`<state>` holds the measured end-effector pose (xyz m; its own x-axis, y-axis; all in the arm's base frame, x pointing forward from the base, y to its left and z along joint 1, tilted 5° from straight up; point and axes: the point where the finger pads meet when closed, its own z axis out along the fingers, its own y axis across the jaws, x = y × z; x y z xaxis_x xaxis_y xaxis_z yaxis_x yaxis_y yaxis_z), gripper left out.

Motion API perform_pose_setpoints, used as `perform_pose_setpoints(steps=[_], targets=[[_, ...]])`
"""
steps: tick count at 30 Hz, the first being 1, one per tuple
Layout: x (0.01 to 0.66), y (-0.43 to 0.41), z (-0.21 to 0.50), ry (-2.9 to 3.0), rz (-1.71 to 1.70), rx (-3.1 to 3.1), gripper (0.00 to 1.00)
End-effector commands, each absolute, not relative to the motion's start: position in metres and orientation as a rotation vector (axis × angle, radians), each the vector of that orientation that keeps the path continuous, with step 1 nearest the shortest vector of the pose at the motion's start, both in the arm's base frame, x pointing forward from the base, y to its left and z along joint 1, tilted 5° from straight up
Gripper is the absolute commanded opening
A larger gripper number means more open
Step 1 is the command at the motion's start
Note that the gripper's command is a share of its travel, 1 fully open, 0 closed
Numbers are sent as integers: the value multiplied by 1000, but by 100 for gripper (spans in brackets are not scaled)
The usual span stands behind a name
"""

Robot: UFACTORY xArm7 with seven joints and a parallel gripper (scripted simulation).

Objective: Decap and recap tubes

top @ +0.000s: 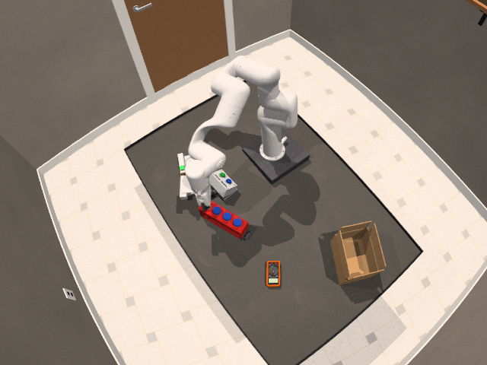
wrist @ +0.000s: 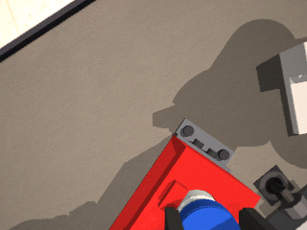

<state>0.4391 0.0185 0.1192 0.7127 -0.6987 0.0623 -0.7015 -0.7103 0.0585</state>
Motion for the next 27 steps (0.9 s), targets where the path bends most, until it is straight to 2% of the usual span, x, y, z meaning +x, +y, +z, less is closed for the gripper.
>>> perform_pose_setpoints(steps=[1, 27], targets=[[441, 19, 121, -1161, 61, 2837, 0], [441, 18, 112, -1161, 61, 2837, 0]])
